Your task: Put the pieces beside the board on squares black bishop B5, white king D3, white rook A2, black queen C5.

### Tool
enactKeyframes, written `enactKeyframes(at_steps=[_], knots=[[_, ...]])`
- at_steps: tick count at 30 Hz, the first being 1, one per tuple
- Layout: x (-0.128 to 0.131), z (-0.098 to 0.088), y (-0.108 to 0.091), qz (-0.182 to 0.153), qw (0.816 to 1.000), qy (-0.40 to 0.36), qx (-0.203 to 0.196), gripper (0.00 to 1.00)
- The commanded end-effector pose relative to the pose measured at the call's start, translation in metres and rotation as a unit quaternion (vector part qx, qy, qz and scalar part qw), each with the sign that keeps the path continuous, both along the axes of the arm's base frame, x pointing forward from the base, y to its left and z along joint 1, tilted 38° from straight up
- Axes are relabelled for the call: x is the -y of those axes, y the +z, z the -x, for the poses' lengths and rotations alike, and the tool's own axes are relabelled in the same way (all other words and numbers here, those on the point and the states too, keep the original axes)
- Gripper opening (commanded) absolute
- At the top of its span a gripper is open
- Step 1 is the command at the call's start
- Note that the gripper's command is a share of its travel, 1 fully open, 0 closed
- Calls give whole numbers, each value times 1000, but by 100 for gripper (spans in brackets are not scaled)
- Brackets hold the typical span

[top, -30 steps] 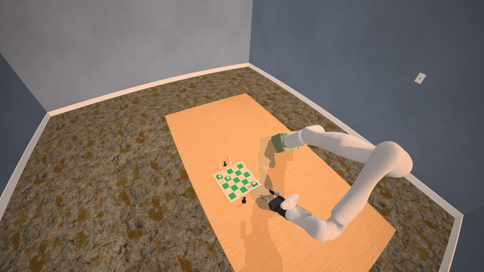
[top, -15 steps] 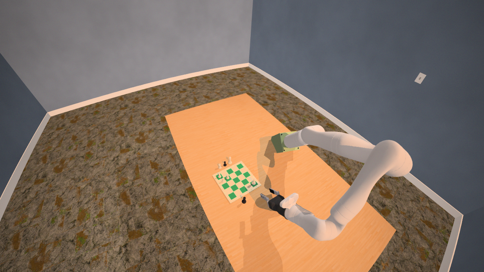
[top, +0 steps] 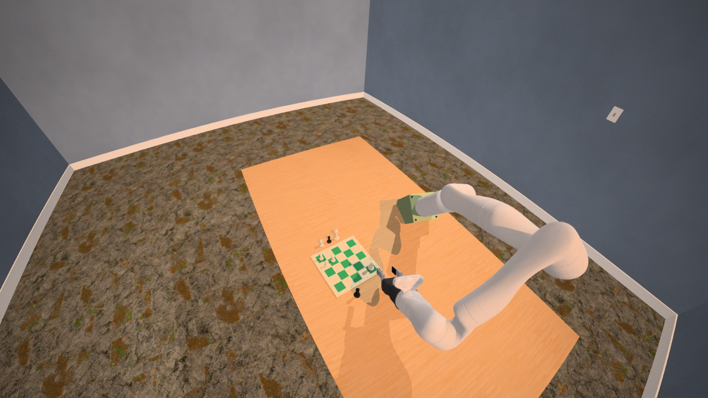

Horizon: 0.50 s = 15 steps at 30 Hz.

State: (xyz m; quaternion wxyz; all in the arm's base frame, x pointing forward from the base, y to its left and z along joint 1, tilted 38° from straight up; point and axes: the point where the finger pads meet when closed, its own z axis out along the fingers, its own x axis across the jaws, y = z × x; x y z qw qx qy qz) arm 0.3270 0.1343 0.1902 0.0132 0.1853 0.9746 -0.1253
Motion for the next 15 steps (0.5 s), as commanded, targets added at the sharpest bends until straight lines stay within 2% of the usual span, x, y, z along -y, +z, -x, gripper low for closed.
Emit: enactKeyframes(at_steps=[1, 4, 9, 12, 15], knots=[[20, -7, -8, 9, 999, -32, -10, 100], [35, -6, -21, -6, 994, -101, -33, 100], [44, -6, -30, -19, 987, -151, -49, 100], [53, -7, -39, -33, 976, -203, -64, 100], [53, -7, -39, -33, 976, -203, -64, 100]])
